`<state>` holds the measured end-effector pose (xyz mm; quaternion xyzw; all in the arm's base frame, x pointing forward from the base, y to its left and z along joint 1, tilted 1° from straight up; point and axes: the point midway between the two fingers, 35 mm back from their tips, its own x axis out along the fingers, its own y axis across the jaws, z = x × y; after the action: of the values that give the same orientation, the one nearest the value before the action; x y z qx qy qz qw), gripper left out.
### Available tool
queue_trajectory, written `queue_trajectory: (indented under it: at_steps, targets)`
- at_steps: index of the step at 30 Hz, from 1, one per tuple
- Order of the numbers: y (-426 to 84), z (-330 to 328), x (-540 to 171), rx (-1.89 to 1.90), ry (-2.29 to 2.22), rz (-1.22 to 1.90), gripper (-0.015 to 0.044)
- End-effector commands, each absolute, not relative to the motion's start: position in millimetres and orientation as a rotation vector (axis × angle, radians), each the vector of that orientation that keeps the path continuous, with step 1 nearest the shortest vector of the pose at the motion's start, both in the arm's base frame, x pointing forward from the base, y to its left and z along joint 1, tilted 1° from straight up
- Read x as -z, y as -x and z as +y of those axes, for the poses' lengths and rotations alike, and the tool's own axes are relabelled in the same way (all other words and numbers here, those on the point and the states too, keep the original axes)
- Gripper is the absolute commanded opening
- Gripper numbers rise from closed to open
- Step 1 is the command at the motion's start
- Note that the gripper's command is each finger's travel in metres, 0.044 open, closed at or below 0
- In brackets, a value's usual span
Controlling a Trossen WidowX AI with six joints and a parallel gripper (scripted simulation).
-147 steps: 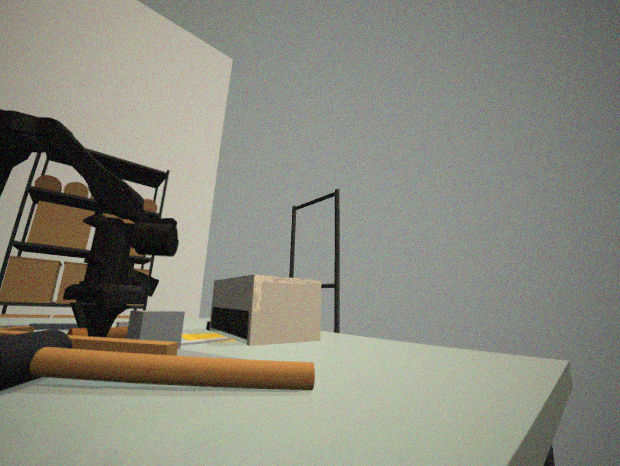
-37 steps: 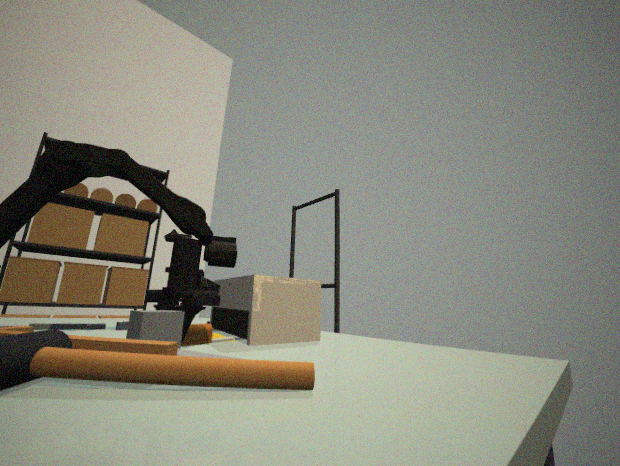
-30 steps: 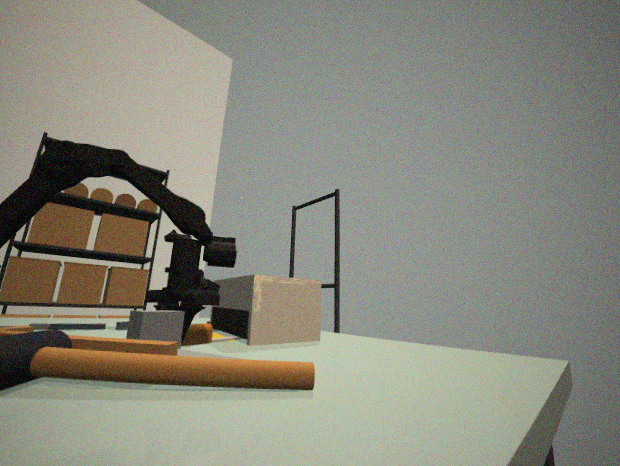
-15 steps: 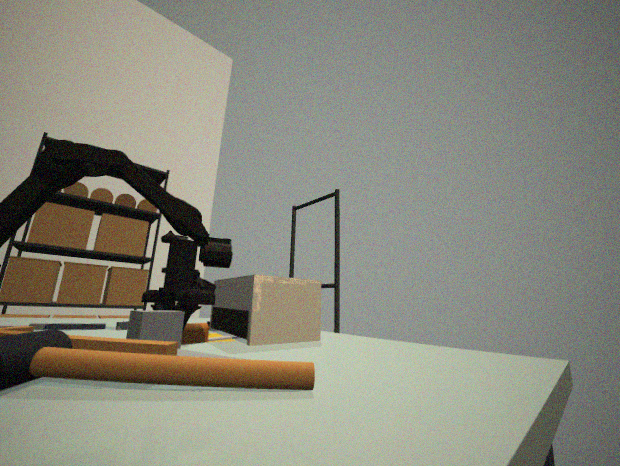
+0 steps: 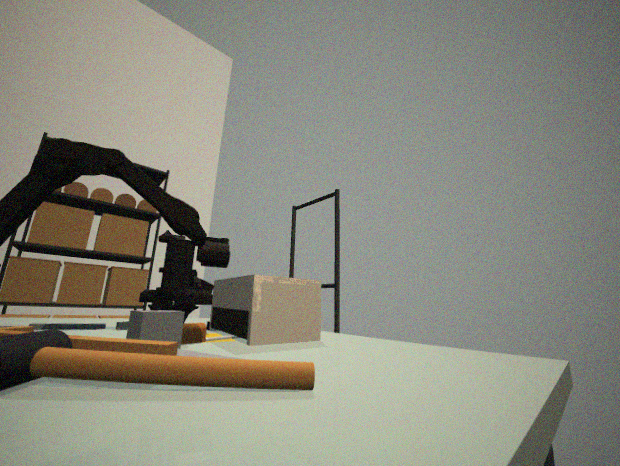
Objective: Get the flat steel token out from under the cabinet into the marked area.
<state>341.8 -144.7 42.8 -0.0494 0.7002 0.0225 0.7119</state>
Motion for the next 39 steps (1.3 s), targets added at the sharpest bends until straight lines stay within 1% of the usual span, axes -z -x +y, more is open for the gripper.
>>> queue_trajectory:
  at_steps: [1, 39]
  targets:
    - [-336.7, -144.6, -41.6, -0.060, 0.106, 1.551, 0.0000]
    - [-292.0, -150.7, -40.7, -0.060, 0.106, 1.555, 0.0000]
